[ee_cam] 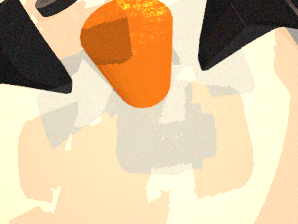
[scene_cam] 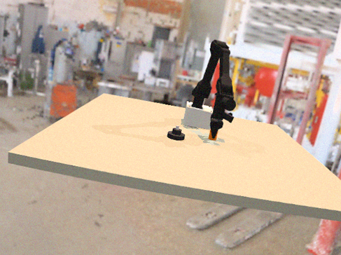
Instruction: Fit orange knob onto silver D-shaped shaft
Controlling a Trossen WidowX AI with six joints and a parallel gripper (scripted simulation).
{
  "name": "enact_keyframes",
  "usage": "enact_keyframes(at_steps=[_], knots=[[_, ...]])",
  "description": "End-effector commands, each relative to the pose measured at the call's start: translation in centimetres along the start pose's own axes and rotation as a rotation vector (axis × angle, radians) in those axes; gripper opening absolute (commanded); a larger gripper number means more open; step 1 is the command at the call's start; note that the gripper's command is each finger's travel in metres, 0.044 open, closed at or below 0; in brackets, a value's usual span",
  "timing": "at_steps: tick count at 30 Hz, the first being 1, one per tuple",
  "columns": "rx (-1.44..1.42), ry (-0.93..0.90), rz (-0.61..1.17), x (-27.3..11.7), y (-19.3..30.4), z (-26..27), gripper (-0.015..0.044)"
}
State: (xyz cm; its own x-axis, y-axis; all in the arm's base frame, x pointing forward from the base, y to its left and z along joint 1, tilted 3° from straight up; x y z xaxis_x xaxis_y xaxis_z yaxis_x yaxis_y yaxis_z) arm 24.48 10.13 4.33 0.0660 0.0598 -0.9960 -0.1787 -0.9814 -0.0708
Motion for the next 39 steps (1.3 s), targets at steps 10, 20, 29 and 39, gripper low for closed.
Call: enact_keyframes(at_steps=[10,20,29,39], knots=[[0.001,-0.013,0.005,0.9,0.2,0.3,0.0256],[0.001,-0.013,0.005,0.9,0.2,0.3,0.015],[0.001,-0.012,0.004,-3.4,-0.3,-0.5,0.0],[0.001,-0.012,0.004,-10.6,-0.2,-0.4,0.0]])
Point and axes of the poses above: the point midway between the two fingers, 35 mm back from their tips, its own x axis out along the fingers, its own z axis across the jaws, y = z × x, the point moved 8 cm from there along -x, back along the fingers, and after that the axes turned 7 degrees about x, right-handed, at the moved point
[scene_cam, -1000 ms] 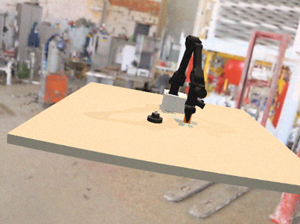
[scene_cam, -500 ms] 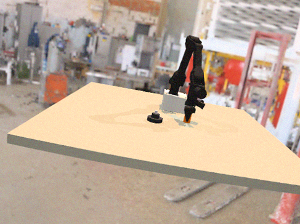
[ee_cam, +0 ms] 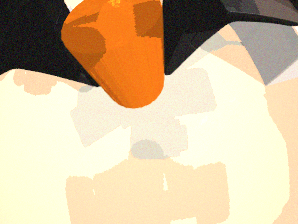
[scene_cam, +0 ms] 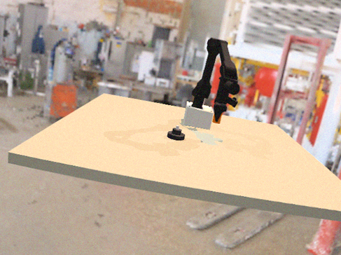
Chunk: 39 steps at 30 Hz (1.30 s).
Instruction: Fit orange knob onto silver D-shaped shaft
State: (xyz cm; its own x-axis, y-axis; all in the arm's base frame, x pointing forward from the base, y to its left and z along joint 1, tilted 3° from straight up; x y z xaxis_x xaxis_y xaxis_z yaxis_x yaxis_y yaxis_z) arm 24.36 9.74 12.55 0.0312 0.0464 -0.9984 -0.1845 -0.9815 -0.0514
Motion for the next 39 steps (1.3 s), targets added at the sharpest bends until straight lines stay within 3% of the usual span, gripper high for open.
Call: enact_keyframes(at_steps=[1,4,14,39], knots=[[-0.004,0.02,-0.015,-3.1,0.1,0.2,0.0],[-0.004,0.02,-0.015,-4.8,0.4,0.6,0.0],[-0.002,0.07,-0.016,-5.1,0.3,1.1,0.0],[-0.001,0.596,-0.077,-8.8,0.0,5.5,0.0]])
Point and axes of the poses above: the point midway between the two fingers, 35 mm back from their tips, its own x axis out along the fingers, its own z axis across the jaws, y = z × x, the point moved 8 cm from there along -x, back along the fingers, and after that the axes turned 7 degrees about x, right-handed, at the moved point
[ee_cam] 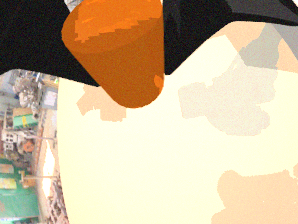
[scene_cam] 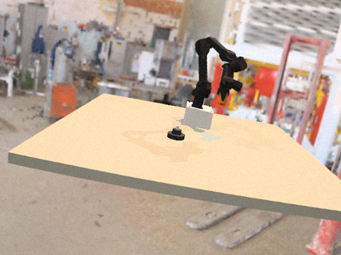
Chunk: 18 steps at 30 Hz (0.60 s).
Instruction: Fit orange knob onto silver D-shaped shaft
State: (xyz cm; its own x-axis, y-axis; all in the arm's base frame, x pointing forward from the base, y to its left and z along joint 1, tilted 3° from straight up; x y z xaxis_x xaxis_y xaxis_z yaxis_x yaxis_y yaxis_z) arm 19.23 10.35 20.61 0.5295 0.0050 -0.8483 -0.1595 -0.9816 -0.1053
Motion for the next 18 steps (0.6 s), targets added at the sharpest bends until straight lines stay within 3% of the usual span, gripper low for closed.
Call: enact_keyframes(at_steps=[1,18], knots=[[0.01,0.095,-0.018,-1.0,0.0,0.2,0.0],[0.016,0.43,-0.06,-3.1,-0.4,1.3,0.0]])
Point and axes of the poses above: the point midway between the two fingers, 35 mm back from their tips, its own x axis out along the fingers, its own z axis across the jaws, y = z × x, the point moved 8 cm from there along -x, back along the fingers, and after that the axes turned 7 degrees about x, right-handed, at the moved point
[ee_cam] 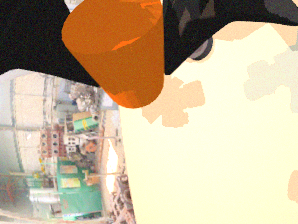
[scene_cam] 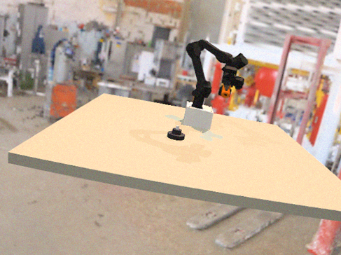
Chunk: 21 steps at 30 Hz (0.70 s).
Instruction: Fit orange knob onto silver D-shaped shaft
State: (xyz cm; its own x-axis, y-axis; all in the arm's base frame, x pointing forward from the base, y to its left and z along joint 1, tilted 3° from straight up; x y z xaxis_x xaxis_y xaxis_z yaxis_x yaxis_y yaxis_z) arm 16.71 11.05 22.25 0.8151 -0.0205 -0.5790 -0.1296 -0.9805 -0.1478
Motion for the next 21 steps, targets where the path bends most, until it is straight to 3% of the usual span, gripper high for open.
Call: enact_keyframes(at_steps=[1,21], knots=[[0.009,0.037,-0.006,-0.4,0.1,-0.2,0.0],[-0.001,0.124,-0.014,0.0,0.1,1.2,0.0]])
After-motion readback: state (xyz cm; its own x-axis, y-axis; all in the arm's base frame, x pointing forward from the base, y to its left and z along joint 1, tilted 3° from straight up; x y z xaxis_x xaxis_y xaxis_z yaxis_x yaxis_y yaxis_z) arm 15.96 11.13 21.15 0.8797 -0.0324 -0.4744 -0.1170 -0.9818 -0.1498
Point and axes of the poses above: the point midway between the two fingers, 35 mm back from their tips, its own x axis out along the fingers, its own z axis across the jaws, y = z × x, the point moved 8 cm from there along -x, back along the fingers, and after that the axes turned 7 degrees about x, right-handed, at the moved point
